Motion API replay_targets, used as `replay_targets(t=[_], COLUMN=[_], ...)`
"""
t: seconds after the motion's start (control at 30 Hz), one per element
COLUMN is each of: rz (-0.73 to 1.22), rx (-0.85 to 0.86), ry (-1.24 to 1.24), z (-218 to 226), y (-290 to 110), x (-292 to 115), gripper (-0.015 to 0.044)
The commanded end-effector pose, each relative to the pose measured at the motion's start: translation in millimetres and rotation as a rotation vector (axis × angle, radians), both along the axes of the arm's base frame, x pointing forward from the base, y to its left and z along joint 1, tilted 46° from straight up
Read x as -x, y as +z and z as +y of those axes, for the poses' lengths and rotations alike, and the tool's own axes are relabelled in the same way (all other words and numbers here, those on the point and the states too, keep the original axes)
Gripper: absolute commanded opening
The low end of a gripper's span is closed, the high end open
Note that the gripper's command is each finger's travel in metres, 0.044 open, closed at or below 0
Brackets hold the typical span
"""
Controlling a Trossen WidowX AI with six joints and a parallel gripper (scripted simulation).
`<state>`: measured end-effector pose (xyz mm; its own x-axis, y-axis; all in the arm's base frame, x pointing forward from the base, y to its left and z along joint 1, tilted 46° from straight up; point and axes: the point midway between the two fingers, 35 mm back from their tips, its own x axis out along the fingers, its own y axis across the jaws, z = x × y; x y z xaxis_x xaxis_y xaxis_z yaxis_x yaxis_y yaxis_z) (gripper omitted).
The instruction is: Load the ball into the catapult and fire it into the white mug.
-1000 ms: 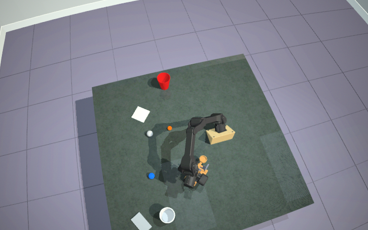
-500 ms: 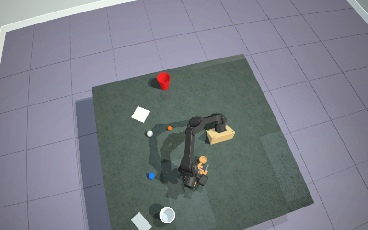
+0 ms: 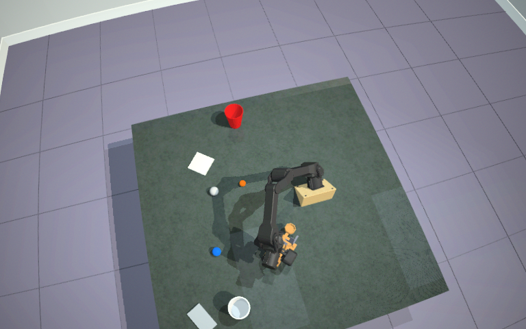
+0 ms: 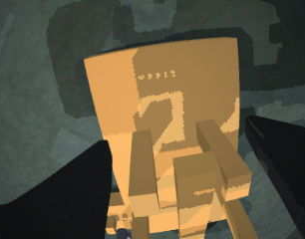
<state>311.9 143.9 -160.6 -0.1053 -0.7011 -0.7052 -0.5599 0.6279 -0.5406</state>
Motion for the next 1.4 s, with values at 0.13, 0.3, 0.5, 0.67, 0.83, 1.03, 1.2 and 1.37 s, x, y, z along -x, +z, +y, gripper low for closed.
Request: replay_targets(t=[0.13, 0.3, 0.5, 0.67, 0.83, 1.03, 1.2, 1.37], rz=[0.004, 0.005, -0.005, -0.006, -0.006, -0.006, -0.007, -0.007], rx=[-0.002, -0.001, -0.008, -0.007, -0.006, -0.006, -0.006, -0.006], ry=[0.003, 0.008, 0.01, 0.01, 0.01, 0.01, 0.01, 0.01], z=[48, 58, 67, 44, 34, 29, 24, 18], y=[45, 56, 67, 42, 33, 28, 22, 16], x=[-8, -9, -6, -4, -2, -2, -2, -1], gripper=[0.044, 0.044, 0.044, 0.044, 0.044, 0.044, 0.044, 0.044])
